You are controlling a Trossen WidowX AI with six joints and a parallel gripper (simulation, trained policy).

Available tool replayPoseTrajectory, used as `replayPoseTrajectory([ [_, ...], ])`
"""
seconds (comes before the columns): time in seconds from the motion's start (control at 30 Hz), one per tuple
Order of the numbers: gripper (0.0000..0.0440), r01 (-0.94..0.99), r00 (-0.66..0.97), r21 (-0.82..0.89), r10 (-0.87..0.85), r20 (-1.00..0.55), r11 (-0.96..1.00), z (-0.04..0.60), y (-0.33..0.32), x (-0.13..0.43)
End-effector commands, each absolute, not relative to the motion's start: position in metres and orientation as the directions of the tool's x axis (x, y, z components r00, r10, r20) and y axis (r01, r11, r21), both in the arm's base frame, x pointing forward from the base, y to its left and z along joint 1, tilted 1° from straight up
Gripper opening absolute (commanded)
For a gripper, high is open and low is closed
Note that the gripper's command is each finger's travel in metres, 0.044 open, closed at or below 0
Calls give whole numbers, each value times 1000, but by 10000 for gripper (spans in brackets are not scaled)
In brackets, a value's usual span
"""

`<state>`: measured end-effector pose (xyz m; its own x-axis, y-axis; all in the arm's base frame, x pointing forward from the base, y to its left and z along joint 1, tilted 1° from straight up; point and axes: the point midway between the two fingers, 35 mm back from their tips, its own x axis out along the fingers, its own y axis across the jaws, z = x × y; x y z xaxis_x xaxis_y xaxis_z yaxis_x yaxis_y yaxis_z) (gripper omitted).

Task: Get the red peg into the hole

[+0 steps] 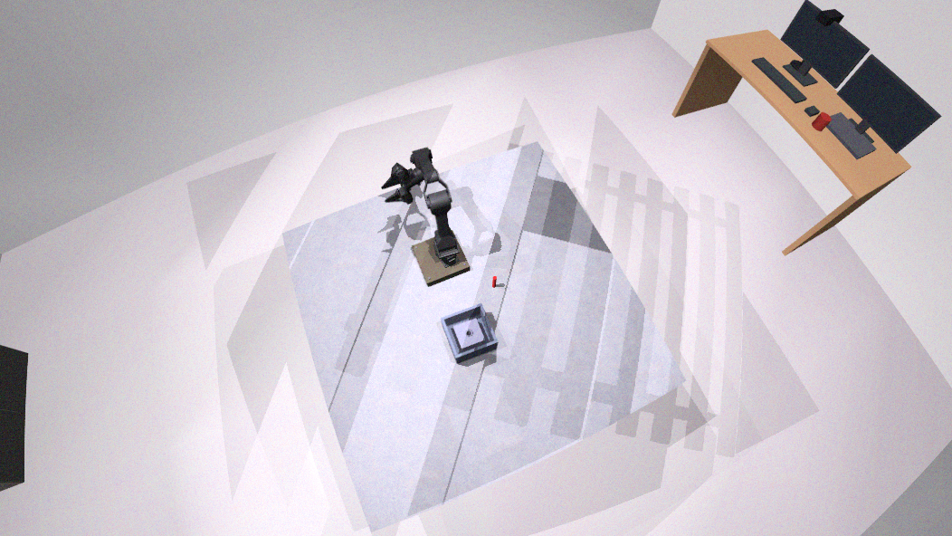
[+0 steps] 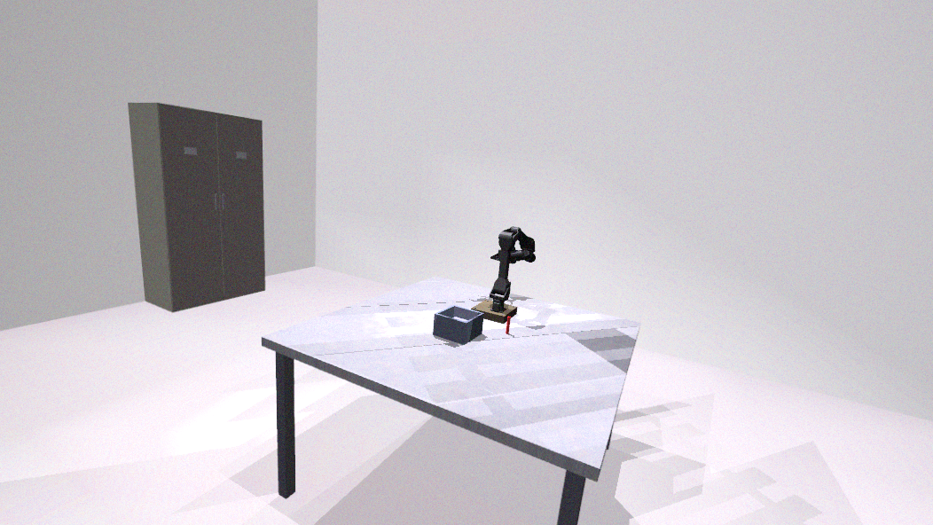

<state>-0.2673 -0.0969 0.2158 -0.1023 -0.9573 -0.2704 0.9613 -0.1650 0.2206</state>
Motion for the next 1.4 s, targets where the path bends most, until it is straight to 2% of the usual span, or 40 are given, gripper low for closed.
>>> replayPoseTrajectory([
  [0.0, 418, 960, -122, 211, -951, -283, -186, 217, -92, -269],
  [0.07, 440, 949, -175, 199, -933, -315, -245, 217, -78, -273],
  [0.37, 440, 810, -385, 269, -819, -426, -521, 216, -12, -283],
  [0.73, 440, 528, -577, 342, -624, -526, -777, 215, 63, -276],
  [1.07, 440, 203, -690, 387, -412, -595, -899, 216, 124, -253],
  [1.37, 440, -107, -735, 417, -211, -644, -903, 219, 172, -222],
])
